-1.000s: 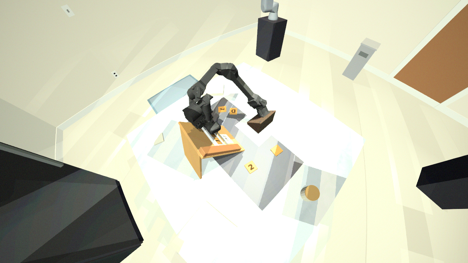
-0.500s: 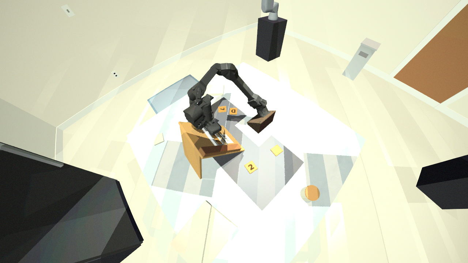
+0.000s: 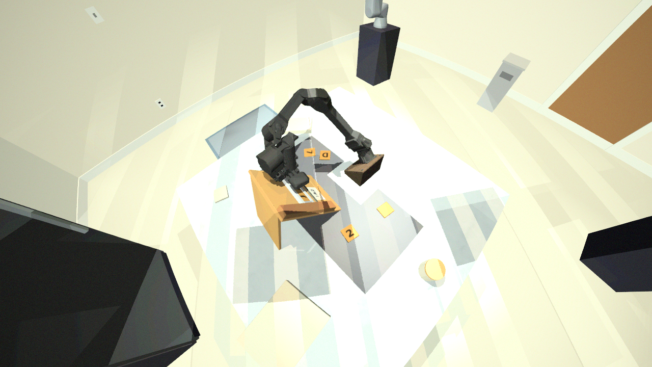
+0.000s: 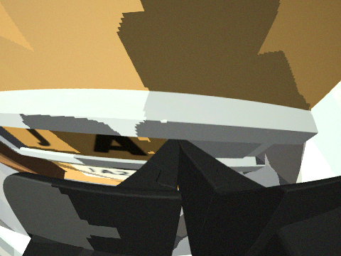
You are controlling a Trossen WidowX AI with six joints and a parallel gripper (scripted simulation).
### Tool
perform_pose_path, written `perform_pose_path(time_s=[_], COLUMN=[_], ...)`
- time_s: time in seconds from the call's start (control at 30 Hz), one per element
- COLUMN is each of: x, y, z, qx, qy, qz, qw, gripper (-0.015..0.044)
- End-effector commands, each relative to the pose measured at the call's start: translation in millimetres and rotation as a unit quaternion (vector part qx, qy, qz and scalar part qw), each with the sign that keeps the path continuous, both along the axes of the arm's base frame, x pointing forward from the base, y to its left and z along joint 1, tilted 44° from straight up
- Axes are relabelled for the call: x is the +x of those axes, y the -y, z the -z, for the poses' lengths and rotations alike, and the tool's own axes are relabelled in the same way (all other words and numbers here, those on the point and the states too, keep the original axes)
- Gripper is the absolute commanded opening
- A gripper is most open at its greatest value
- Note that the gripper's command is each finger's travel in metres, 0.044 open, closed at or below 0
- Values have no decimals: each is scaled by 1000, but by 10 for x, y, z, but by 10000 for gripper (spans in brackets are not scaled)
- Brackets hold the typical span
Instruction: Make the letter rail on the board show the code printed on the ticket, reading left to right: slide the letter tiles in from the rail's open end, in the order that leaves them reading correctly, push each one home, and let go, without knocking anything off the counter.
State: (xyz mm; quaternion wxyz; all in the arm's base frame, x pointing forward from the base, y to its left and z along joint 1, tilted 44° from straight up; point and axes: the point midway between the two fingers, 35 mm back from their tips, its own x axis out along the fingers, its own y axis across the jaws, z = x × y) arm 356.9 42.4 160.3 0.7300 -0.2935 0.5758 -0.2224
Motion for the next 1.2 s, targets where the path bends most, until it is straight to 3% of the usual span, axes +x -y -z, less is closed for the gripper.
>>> perform_pose_path(time_s=[0.0, 1.1, 1.17], x=[2, -245, -248], y=[-12, -124, -172], z=[16, -107, -152], qx=[1, 1, -1], qy=[1, 0, -13], qz=[1, 1, -30], qw=[1000, 1000, 999], gripper=[0, 0, 53])
